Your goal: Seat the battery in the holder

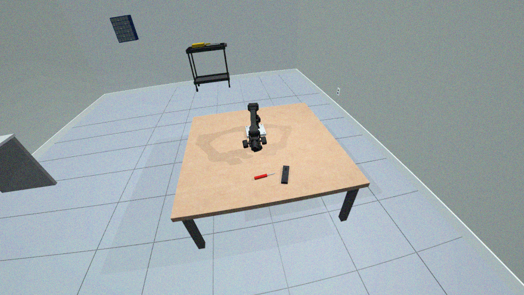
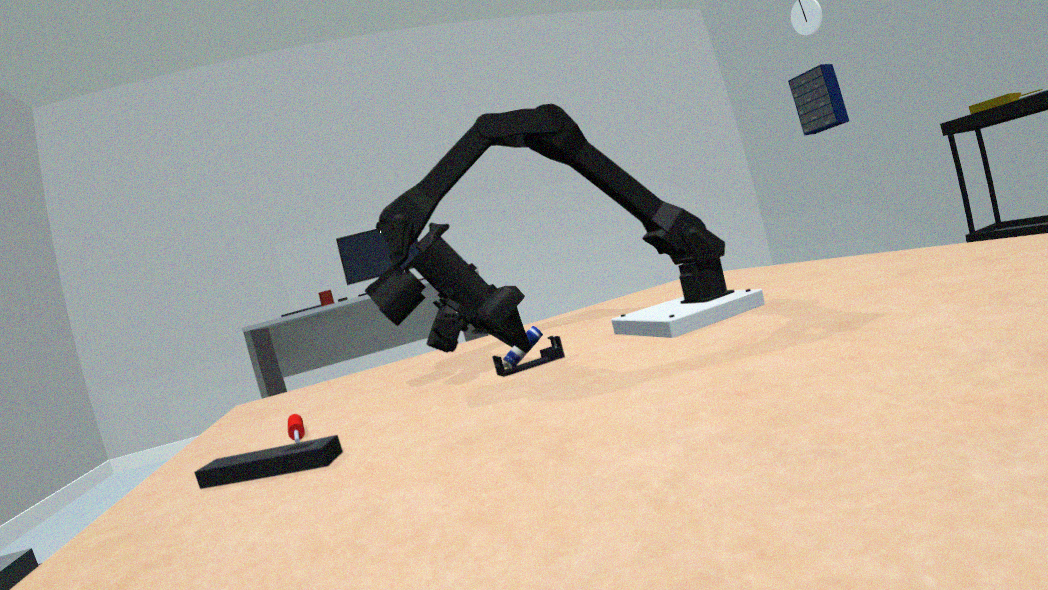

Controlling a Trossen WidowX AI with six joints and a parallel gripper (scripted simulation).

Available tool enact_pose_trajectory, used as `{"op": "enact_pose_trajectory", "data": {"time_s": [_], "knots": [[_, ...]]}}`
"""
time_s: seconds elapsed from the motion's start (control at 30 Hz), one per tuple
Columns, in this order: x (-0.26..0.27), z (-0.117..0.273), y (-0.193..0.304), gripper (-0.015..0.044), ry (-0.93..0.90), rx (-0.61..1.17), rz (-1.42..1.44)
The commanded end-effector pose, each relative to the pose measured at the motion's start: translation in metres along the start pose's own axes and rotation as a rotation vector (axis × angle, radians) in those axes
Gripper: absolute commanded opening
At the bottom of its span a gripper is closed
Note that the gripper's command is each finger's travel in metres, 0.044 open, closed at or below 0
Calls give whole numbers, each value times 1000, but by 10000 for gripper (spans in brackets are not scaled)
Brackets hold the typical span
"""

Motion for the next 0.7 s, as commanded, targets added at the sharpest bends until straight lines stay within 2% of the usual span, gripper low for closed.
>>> {"op": "enact_pose_trajectory", "data": {"time_s": [0.0, 0.67], "knots": [[-1, 2, -3, 66, 1, -28, -4], [-1, -2, 2, 66, 9, -126, -3]]}}
Point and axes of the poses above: the point midway between the two fingers, 35 mm back from their tips, its own z axis back along the fingers, its own x axis across the jaws, y = z × x, the point moved 4 cm from there along z, back along the fingers, and after that the axes turned 8 degrees about z, right-handed, at the moved point
